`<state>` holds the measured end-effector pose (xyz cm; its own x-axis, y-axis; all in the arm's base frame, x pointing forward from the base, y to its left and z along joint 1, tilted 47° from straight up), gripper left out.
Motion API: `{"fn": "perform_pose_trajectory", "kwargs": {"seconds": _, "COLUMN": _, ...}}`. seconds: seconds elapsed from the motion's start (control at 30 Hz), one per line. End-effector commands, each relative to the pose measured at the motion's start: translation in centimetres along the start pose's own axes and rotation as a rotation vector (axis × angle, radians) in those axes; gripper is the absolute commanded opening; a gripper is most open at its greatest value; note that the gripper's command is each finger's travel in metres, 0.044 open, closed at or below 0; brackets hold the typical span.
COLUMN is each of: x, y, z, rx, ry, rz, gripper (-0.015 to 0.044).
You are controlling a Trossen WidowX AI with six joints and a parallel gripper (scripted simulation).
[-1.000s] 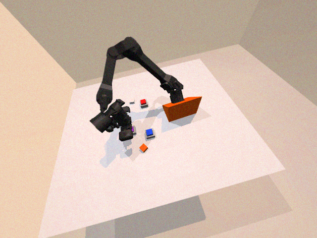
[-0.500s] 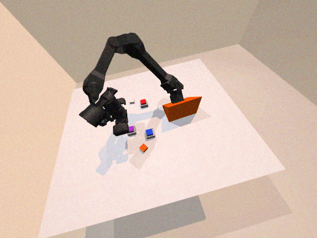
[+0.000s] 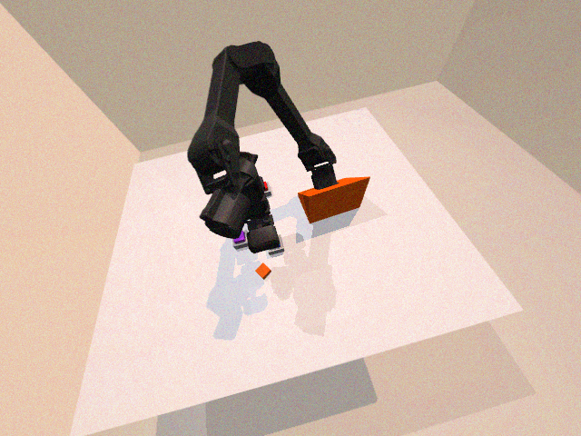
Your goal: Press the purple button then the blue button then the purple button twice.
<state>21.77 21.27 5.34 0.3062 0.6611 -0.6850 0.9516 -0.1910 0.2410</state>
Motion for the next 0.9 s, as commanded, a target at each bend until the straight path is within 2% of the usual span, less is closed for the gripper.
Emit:
{"fn": "perform_pose_trajectory", "kwargs": {"seconds": 0.0, "x": -0.1, "y": -0.7, "z": 0.4, "rx": 0.012, "ry": -0.001, "rz": 0.024, "gripper": 0.0020}}
{"fn": "perform_pose_trajectory", "kwargs": {"seconds": 0.07, "x": -0.1, "y": -0.6, "z": 1.4, "rx": 0.012, "ry": -0.001, "rz": 0.024, "gripper": 0.0020}}
{"fn": "perform_pose_trajectory", "kwargs": {"seconds": 0.2, "x": -0.1, "y": -0.7, "z": 6.3, "rx": 0.011, "ry": -0.003, "rz": 0.025, "gripper": 0.0020}}
{"fn": "perform_pose_trajectory", "kwargs": {"seconds": 0.87, "x": -0.2, "y": -0.7, "z": 8.9, "rx": 0.010, "ry": -0.003, "rz": 0.025, "gripper": 0.0020}}
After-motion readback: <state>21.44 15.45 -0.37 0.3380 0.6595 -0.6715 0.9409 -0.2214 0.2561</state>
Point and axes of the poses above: the point midway between the two fingers, 35 mm back from their tips, its own z axis out along the fingers, its own x axis across the jaws, y = z × x, the point moved 10 cm from there along -z, back along the fingers, and after that the axes turned 15 degrees about z, right-handed, at the moved point
